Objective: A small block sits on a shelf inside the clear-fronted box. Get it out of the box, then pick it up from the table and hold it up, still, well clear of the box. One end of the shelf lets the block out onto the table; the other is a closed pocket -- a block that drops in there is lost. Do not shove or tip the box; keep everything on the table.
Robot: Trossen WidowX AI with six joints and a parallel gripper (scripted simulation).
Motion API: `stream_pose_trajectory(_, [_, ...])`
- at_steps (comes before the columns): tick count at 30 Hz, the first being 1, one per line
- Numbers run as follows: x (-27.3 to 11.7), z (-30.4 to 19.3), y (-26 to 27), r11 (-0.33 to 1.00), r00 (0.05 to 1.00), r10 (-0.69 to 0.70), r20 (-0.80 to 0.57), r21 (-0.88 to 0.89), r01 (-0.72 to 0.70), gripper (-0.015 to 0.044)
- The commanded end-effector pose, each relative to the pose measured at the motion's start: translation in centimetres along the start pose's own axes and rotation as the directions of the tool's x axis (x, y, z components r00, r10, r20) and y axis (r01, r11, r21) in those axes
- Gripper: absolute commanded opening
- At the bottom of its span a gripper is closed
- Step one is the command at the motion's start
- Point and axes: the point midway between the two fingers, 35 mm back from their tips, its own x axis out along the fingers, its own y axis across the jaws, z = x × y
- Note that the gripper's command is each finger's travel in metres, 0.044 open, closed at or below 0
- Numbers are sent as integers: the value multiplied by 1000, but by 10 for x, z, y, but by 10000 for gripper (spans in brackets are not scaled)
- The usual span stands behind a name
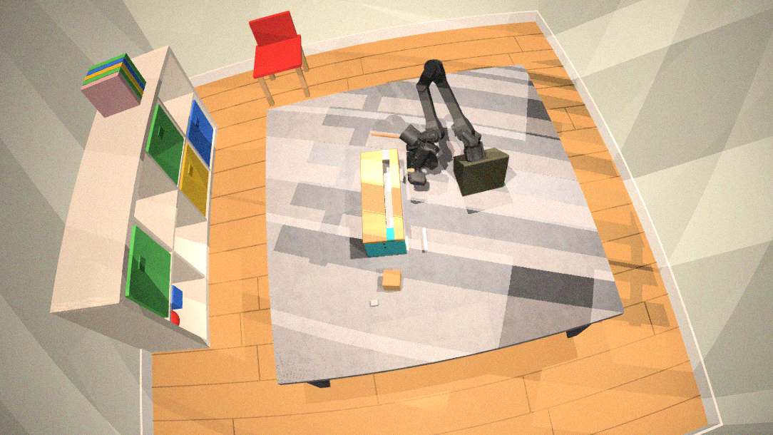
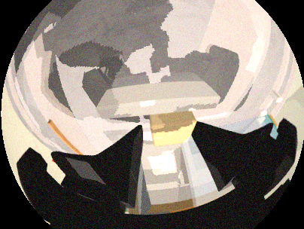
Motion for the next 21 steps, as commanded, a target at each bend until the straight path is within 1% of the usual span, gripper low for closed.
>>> stream_pose_trajectory(1, [0, 3, -1, 1000, 1000, -3, 3, -5, 3, 180])
stream_pose_trajectory(4, [0, 3, -1, 1000, 1000, -3, 3, -5, 3, 101])
stream_pose_trajectory(7, [0, 3, -1, 1000, 1000, -3, 3, -5, 3, 81])
stream_pose_trajectory(10, [-2, 0, -1, 1000, 1000, -4, 3, -4, 4, 3])
stream_pose_trajectory(21, [-25, -15, -1, 1000, 1000, -7, 4, 0, 7, 0])
